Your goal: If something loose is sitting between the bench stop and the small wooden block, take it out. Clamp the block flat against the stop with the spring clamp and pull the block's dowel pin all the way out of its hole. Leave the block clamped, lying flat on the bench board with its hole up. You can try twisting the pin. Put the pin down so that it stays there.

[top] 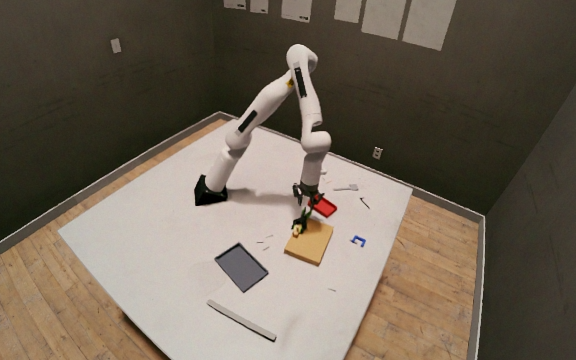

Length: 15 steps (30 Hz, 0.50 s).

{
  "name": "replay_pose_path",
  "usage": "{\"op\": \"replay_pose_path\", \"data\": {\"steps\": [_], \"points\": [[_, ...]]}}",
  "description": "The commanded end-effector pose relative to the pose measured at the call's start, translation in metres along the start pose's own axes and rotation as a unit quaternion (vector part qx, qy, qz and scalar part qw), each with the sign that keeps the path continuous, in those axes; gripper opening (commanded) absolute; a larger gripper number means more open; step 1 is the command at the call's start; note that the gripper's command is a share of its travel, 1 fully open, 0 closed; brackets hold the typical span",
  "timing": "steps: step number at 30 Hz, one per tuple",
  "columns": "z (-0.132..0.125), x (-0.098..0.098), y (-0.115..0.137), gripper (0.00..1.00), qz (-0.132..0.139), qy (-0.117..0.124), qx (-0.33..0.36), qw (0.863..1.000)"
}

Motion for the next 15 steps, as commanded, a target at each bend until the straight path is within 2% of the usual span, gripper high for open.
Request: {"op": "replay_pose_path", "data": {"steps": [1, 15], "points": [[0.004, -0.012, 0.001, 0.54, 0.001, -0.006, 0.000, 1.000], [0.005, -0.026, 0.000, 0.54, -0.001, -0.008, 0.000, 1.000]]}}
Point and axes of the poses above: the point where the finger pads meet when closed, its own x axis out along the fingers, its own z axis across the jaws, y = z × x, the point moved 2 cm from there along -x, back along the fingers, and after that the axes turned 6 degrees about x, right-handed, at the moved point
